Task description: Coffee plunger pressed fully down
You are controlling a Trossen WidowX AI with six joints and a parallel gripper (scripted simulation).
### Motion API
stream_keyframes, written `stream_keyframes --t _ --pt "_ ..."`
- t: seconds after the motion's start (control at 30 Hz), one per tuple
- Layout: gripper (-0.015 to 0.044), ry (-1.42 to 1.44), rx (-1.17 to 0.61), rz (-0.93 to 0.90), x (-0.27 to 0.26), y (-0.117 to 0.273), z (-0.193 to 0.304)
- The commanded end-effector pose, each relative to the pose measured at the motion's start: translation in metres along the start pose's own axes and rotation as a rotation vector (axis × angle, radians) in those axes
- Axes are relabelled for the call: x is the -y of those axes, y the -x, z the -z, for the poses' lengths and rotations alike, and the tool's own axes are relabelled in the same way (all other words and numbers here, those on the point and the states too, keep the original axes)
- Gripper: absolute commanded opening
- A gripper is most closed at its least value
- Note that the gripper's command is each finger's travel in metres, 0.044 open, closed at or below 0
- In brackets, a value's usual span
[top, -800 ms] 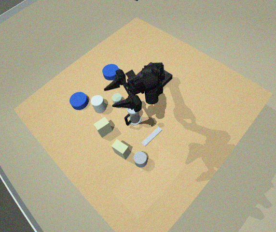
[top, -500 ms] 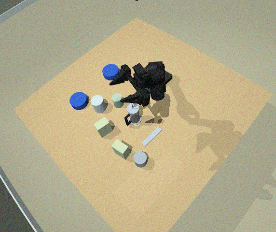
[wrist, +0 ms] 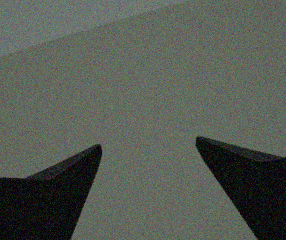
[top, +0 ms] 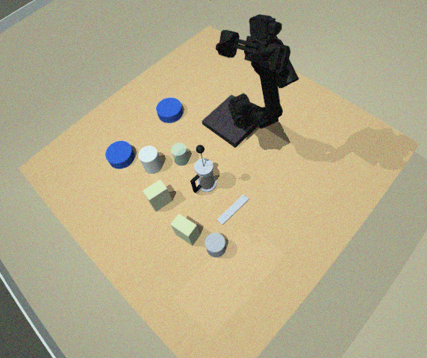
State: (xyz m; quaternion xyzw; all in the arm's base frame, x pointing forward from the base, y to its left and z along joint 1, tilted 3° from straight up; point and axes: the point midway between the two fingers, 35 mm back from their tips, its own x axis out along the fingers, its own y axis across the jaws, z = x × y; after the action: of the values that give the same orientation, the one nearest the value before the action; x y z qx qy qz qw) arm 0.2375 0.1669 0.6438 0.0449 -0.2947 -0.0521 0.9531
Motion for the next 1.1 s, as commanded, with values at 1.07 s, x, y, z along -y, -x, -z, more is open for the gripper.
stream_keyframes --t 1.07 --pt "0.044 -0.507 -0.087 0.262 0.266 0.065 0.021"
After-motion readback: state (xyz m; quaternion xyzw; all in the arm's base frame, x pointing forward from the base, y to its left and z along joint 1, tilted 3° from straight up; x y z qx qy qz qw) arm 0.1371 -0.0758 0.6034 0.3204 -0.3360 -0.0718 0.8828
